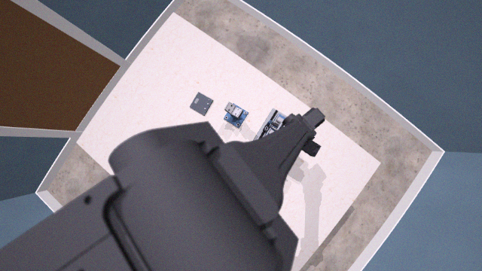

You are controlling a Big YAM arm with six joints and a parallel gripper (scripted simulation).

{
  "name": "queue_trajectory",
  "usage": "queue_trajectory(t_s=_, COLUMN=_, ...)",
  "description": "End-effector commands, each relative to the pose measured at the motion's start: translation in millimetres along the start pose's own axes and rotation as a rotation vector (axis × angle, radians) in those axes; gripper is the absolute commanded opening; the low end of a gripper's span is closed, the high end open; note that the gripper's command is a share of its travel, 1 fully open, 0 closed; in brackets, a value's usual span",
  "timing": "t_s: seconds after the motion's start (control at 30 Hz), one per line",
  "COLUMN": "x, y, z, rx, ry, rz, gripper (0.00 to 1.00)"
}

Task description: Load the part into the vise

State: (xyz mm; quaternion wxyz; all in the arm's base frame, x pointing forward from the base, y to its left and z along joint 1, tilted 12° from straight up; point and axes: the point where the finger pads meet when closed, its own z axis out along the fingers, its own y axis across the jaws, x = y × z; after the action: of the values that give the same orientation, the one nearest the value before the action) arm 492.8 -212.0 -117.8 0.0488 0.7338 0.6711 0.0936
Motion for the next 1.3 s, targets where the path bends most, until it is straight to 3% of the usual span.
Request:
queue_trajectory(t_s=0.0, x=0.4, y=17.0, z=4.1, rx=-0.02, ry=-0.008, rz=0.0, gripper=0.0)
queue_trajectory(t_s=1.27, x=0.9, y=16.8, z=9.2, rx=-0.021, ry=-0.008, rz=0.0, gripper=0.0)
